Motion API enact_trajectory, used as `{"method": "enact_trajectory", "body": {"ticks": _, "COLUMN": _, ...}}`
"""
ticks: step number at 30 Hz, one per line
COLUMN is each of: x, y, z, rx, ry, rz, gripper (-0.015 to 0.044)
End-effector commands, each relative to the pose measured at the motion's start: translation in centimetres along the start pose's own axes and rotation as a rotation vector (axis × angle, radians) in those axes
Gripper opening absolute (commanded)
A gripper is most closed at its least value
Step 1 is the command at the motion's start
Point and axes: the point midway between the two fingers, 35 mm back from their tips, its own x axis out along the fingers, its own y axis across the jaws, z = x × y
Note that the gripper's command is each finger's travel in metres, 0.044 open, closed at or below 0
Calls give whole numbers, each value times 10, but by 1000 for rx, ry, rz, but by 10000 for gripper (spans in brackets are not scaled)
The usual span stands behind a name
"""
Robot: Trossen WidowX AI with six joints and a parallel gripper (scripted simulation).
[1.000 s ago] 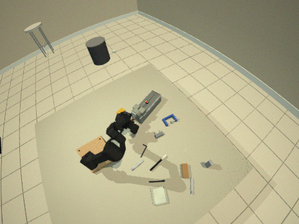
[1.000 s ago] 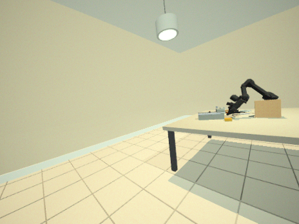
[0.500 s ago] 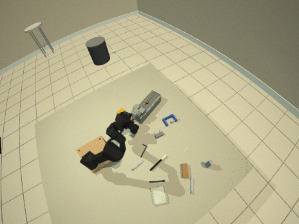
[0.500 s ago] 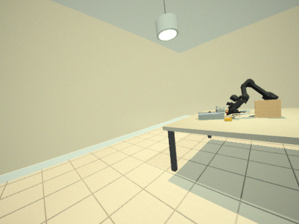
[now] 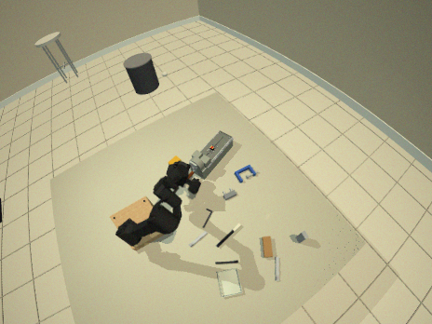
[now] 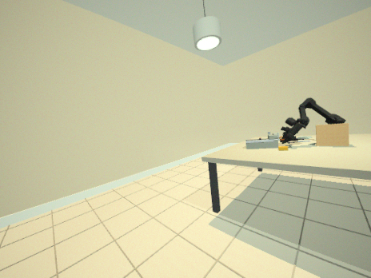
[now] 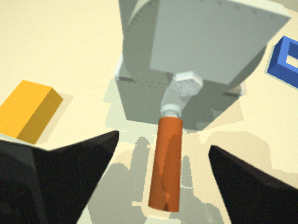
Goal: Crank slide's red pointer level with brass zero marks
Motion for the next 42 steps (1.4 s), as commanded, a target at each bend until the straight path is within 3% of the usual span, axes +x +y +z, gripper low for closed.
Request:
{"method": "enact_trajectory", "body": {"ticks": 1, "x": 0, "y": 0, "z": 1, "rx": 0, "ry": 0, "rz": 0, "gripper": 440}}
{"method": "enact_trajectory", "body": {"ticks": 18, "x": -41, "y": 1, "z": 45, "rx": 2, "ry": 0, "rz": 4, "gripper": 440}}
{"method": "enact_trajectory", "body": {"ticks": 32, "x": -116, "y": 1, "z": 116, "rx": -3, "ry": -1, "rz": 13, "gripper": 440}}
{"method": "enact_trajectory", "body": {"ticks": 42, "x": -100, "y": -2, "z": 143, "rx": 41, "ry": 31, "rz": -18, "gripper": 440}}
